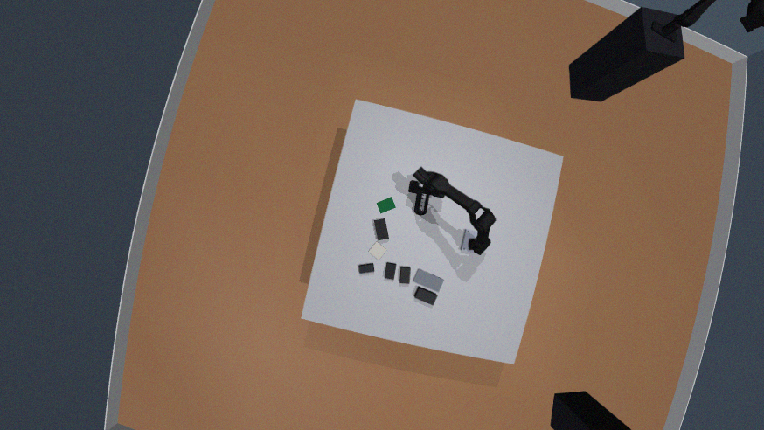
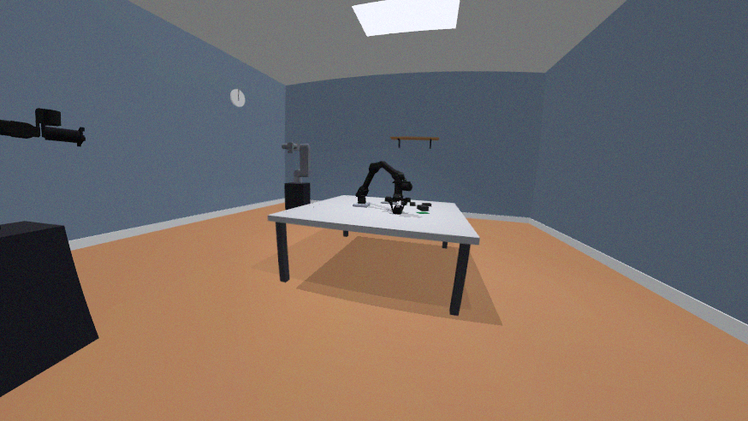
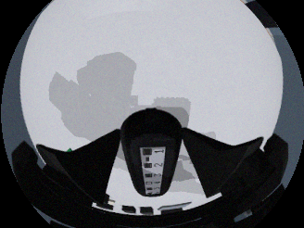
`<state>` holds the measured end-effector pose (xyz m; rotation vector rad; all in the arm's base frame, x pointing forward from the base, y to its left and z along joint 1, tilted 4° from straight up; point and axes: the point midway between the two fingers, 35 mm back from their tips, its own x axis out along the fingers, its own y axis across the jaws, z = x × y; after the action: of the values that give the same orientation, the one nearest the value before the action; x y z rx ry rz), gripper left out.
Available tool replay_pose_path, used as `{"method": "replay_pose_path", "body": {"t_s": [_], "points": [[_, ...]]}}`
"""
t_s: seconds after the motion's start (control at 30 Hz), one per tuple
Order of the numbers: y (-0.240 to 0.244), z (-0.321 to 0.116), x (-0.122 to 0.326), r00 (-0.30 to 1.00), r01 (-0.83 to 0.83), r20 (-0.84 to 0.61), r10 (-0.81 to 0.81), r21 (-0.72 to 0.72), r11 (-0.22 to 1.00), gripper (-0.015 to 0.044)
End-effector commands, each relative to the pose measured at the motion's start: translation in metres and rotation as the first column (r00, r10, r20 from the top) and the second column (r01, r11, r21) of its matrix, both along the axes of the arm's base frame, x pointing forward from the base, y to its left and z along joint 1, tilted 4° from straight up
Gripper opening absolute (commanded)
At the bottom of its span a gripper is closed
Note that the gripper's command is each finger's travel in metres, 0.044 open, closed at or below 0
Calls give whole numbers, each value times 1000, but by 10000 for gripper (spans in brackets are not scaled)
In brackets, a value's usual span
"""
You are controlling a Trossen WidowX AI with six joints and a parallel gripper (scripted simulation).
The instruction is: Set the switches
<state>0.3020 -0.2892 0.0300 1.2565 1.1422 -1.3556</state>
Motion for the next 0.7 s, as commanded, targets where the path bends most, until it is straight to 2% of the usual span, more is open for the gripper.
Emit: {"method": "replay_pose_path", "body": {"t_s": [0.0, 0.67], "points": [[0, 2, 0, 1000, -3, 0, 3, -2, 1000, 326], [5, 15, 1, 1000, -3, 0, 3, -1, 1000, 336]]}}
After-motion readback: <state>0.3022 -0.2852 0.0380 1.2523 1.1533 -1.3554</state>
